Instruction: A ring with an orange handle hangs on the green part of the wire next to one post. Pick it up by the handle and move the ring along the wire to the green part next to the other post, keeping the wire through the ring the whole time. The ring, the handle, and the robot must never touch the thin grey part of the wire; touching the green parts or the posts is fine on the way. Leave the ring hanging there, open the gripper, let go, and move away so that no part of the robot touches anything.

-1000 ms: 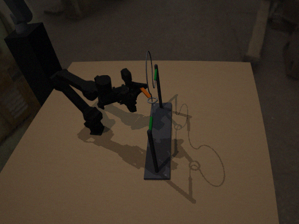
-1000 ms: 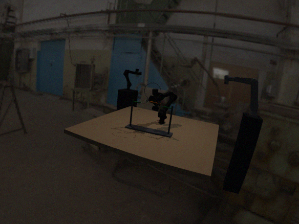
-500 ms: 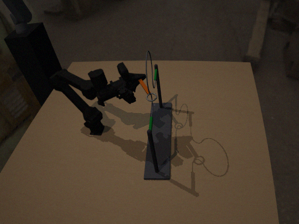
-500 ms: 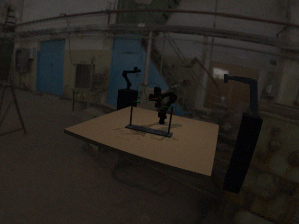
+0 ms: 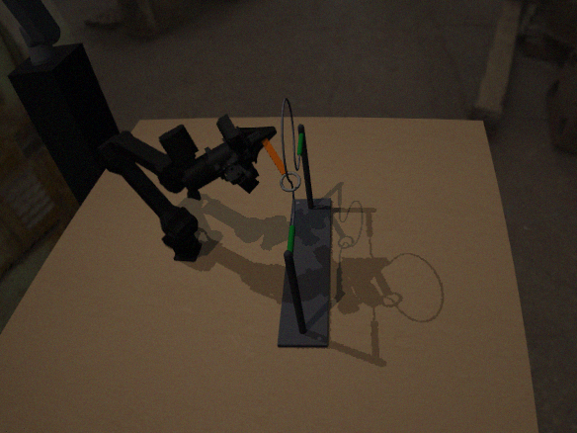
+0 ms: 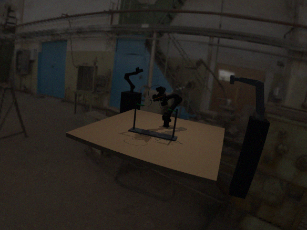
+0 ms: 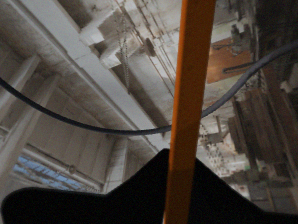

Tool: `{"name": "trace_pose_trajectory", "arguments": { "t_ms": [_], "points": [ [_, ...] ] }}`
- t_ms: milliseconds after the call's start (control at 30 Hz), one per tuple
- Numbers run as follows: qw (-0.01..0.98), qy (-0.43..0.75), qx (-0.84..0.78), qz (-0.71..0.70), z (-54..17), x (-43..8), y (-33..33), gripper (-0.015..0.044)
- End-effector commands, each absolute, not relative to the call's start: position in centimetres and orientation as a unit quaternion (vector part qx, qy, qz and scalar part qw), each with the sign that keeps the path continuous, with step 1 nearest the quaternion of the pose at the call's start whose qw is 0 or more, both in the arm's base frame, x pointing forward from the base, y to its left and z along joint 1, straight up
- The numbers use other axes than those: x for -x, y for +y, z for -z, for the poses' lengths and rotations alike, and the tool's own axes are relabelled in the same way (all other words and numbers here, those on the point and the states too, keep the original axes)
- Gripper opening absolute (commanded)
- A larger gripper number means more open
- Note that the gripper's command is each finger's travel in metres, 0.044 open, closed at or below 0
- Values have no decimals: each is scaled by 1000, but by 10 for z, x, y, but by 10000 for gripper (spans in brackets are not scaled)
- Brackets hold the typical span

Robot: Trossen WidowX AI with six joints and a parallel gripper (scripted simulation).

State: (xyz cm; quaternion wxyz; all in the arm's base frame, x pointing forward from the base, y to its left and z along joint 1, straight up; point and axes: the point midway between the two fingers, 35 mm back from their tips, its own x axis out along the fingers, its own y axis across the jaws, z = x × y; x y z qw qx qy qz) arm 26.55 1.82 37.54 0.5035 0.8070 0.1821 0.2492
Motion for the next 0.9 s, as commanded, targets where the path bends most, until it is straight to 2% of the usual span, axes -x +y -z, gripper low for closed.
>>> {"name": "trace_pose_trajectory", "arguments": {
  "t_ms": [0, 367, 867],
  "points": [
    [474, 176, -826, -249, -383, -268, 12, -150],
    [419, 167, -856, -254, -403, -270, -3, -150],
    [431, 172, -849, -252, -409, -270, -9, -150]
  ]
}}
